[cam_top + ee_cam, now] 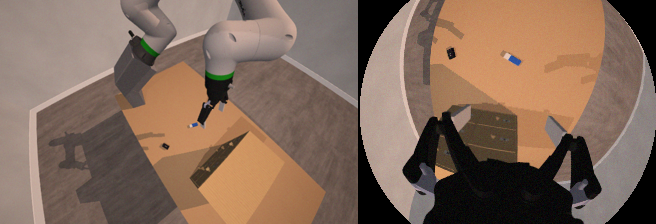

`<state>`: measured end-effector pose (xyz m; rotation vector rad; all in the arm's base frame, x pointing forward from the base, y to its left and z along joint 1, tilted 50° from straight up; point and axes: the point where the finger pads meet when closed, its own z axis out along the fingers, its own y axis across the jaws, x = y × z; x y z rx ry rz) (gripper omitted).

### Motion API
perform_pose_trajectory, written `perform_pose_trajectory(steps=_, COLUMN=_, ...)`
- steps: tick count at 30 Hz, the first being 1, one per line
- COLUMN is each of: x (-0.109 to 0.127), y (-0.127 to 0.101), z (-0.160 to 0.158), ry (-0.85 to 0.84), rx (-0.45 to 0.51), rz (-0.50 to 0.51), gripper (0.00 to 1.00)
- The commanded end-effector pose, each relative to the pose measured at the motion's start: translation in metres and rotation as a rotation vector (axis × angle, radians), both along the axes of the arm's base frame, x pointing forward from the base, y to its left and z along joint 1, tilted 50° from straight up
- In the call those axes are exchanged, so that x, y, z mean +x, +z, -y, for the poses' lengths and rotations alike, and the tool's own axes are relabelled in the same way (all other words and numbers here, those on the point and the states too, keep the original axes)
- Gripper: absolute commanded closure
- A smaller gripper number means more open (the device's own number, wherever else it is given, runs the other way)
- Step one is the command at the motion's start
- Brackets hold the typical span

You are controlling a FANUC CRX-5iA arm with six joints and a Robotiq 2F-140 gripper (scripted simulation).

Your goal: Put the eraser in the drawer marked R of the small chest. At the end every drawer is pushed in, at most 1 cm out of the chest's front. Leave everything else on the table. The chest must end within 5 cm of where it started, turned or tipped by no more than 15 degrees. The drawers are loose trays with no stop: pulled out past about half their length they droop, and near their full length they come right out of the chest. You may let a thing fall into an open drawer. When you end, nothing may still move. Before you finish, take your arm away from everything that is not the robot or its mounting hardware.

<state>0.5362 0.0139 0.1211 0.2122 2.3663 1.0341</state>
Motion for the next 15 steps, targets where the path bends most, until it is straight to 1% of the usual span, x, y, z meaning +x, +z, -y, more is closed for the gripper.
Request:
perform_pose_trajectory(steps=1, x=-0.0116, y=0.0038, z=-0.0019, ry=0.136, rx=0.001, rz=-0.146, gripper=0.00)
perform_pose_trajectory(steps=9, x=-0.0165, y=0.0053, z=0.0001, ry=0.170, rx=-0.003, rz=-0.178, gripper=0.00)
perform_pose_trajectory(steps=15, x=-0.0171, y=0.0055, z=0.0004, ry=0.174, rx=-0.003, rz=-0.182, gripper=0.00)
